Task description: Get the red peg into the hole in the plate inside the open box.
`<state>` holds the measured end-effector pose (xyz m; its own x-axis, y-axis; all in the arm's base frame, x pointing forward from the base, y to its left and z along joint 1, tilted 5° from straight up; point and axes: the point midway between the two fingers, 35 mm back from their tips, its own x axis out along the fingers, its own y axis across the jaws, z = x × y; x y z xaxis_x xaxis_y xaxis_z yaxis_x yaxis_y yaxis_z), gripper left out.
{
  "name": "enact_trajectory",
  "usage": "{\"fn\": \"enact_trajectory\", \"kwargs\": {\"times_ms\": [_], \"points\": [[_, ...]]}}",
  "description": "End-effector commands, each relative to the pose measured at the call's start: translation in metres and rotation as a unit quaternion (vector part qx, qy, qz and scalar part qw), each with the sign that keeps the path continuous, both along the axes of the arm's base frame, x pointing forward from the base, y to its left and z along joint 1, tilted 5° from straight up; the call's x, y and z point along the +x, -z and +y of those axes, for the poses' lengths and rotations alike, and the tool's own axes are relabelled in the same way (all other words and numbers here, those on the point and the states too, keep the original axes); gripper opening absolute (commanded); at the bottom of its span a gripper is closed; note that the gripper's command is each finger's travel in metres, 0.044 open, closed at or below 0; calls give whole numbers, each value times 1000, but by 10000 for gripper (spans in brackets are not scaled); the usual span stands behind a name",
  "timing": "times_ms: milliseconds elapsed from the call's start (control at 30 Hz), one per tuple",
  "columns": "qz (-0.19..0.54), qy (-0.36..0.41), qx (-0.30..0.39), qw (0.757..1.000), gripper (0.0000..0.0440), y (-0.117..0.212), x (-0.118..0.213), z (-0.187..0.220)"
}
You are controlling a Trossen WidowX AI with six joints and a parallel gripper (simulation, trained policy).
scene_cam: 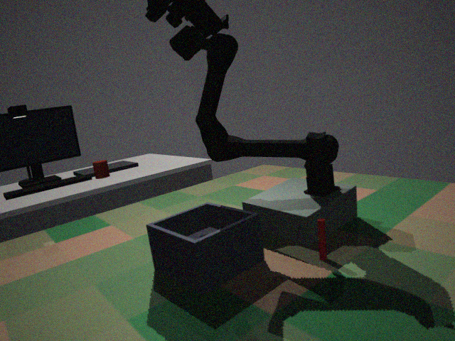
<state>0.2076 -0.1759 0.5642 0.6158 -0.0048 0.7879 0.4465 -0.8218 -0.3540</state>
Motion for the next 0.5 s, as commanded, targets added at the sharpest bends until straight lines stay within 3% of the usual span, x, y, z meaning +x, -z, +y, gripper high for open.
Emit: {"fn": "enact_trajectory", "kwargs": {"times_ms": [0, 467], "points": [[-40, 44, -59, 996, 440, -14, -34, 21], [-131, 169, -240, 947, 440, -31, -109, 106]]}}
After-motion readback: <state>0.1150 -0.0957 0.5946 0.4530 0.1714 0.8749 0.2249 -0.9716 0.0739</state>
